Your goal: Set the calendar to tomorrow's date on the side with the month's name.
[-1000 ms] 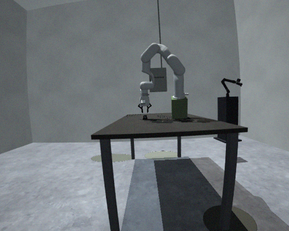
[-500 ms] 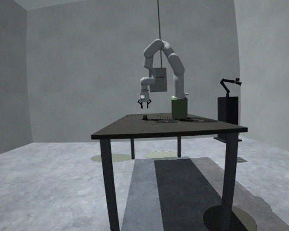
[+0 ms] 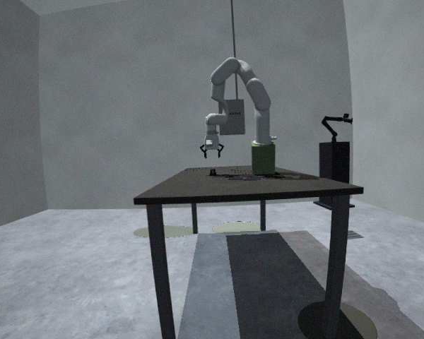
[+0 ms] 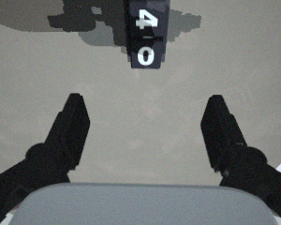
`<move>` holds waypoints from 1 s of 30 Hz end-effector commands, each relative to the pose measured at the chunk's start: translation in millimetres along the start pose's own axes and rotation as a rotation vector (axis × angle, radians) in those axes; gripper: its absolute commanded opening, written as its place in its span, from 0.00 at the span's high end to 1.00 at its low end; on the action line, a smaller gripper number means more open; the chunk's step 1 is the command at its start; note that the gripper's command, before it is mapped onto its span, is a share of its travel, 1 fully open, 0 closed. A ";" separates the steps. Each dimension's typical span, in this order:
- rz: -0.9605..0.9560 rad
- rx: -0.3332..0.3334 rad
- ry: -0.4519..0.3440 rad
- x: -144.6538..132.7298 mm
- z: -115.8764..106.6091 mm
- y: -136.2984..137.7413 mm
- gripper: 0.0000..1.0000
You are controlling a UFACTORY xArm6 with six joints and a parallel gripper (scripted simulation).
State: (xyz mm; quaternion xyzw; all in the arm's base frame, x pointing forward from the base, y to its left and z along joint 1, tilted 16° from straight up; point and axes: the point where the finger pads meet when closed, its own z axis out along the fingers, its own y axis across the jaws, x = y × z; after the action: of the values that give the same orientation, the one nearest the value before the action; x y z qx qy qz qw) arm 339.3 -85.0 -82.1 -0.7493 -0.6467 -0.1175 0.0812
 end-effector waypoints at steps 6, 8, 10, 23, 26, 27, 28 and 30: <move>0.000 -0.003 -0.001 -0.2 -1.0 1.3 0.00; 0.000 -0.003 -0.001 -0.2 -2.0 1.3 0.00; 0.000 -0.003 -0.001 -0.2 -4.5 1.3 0.00; 0.000 -0.003 -0.001 -0.2 -41.7 1.2 0.00; 0.000 -0.003 -0.001 -0.2 -54.0 1.1 0.00; 0.000 -0.003 -0.001 -0.2 -57.6 1.1 0.00; 0.000 -0.003 -0.001 -0.2 -60.9 1.1 0.00; 0.000 -0.003 -0.001 -0.2 -66.1 1.1 0.00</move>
State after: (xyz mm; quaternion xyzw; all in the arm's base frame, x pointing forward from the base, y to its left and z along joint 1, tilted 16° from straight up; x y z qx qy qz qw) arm 335.4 -100.5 -29.8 -0.7494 -0.6466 -0.1188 0.0791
